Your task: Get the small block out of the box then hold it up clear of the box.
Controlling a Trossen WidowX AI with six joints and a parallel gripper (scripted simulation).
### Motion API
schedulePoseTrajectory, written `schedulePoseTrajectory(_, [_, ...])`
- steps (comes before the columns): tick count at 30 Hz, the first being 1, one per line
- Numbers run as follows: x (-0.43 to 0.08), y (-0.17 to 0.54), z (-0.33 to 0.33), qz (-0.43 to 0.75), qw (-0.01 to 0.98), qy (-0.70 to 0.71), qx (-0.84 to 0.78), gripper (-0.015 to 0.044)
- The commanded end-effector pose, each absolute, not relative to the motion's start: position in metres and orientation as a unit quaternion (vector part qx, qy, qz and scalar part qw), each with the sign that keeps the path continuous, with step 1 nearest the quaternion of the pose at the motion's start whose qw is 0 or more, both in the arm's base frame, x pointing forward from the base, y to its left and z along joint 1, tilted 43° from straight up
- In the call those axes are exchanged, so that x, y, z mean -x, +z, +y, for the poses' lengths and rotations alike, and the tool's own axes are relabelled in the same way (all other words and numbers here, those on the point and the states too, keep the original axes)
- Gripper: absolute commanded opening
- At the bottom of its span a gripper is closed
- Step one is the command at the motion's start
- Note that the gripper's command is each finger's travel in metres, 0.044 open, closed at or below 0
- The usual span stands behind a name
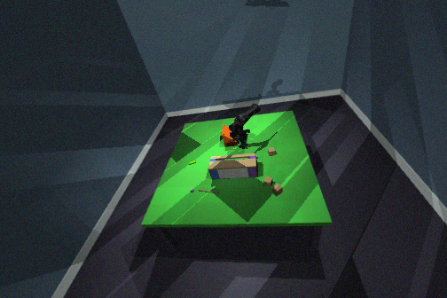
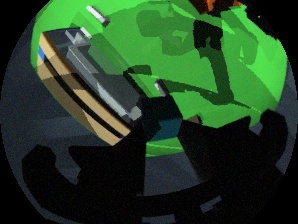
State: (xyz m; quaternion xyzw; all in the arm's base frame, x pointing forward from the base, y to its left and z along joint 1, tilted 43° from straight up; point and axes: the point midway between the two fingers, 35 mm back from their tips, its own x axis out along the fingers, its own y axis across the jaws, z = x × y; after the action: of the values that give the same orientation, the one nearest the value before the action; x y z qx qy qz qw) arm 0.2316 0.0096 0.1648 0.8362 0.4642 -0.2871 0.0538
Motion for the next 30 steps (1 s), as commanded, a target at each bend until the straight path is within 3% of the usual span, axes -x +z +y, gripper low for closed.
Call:
schedulePoseTrajectory(1, [-0.2306, 0.1688, 0.0065, 0.433, -0.032, -0.321, -0.842, 0.0])
schedulePoseTrajectory(10, [-0.2278, 0.1742, 0.0017, 0.371, -0.186, -0.377, -0.828, 0.0])
schedulePoseTrajectory(30, [-0.2277, 0.1743, 0.0016, 0.37, -0.189, -0.378, -0.827, 0.0])
